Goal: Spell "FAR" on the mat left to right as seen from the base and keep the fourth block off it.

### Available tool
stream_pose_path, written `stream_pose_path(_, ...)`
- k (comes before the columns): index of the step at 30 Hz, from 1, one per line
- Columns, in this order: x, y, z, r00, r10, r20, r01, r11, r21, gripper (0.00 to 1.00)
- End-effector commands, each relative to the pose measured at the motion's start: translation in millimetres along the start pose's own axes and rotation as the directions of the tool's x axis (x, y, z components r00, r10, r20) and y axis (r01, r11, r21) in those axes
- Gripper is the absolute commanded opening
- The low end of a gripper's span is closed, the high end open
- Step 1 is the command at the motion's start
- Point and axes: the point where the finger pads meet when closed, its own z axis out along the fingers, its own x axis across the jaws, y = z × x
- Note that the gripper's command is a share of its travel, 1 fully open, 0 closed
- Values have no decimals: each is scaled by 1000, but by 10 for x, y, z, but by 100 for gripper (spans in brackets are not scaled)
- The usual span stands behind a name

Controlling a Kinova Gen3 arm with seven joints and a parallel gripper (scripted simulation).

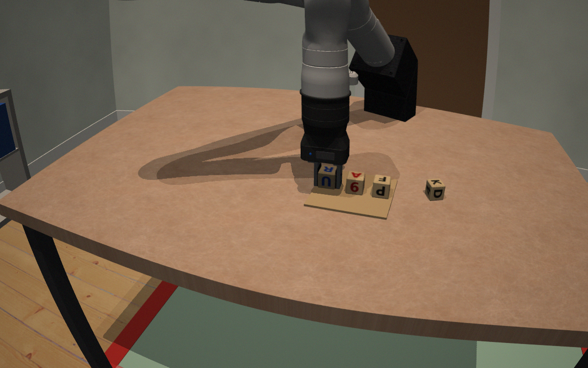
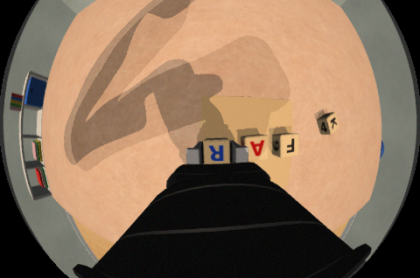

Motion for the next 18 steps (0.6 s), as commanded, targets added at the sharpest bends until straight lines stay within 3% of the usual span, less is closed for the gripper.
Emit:
stream_pose_path(1, 0, 3, -2, 1000, 0, 0, 0, 1000, -1, 57)
stream_pose_path(18, 4, 1, -2, 1000, -9, 1, 9, 1000, -1, 57)
